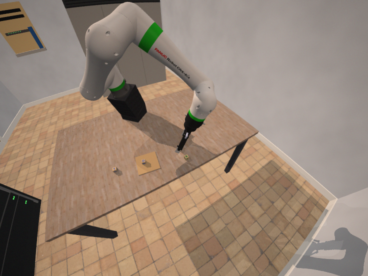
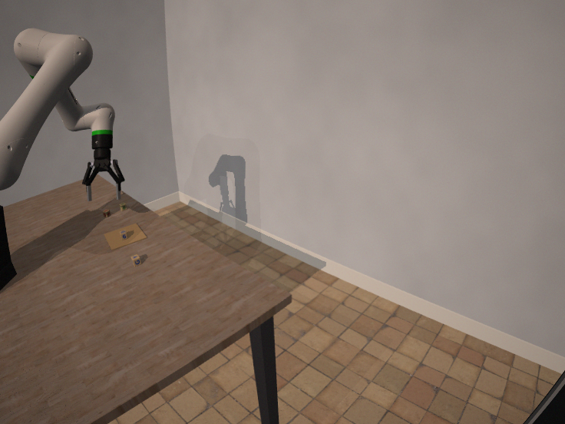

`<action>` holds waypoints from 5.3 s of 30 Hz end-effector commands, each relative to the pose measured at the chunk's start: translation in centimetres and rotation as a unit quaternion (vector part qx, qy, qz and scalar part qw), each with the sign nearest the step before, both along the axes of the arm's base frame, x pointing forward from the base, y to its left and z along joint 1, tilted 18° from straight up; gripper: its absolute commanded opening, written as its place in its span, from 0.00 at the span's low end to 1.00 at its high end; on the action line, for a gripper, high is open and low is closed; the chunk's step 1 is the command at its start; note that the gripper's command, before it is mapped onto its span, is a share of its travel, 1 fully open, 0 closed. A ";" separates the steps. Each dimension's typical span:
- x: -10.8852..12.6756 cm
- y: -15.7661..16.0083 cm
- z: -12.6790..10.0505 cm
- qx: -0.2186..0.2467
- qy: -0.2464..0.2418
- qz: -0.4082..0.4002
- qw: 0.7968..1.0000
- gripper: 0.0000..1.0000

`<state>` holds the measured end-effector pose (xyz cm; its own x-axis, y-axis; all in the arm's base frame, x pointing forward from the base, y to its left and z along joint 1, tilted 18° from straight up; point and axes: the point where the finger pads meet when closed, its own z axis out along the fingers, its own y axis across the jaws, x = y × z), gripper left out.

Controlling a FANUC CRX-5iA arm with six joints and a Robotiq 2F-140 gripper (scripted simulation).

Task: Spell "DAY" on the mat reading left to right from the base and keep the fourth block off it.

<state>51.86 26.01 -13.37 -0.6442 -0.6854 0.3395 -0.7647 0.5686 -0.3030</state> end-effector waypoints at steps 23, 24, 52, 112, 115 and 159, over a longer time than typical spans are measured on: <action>0.0 0.0 0.0 0.000 0.000 0.000 1.000 1.00; 0.0 0.0 0.0 0.000 0.000 0.000 1.000 1.00; 0.1 0.0 0.1 0.001 0.002 0.003 1.000 1.00; 3.8 -14.5 24.1 0.123 0.227 0.543 0.799 1.00; 3.6 -15.4 25.4 0.127 0.230 0.572 0.777 1.00; -0.9 -26.1 37.9 0.105 0.226 0.837 0.487 1.00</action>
<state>50.62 -0.18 25.23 0.9987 -0.0499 -0.0060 -0.0497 -0.9983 0.0311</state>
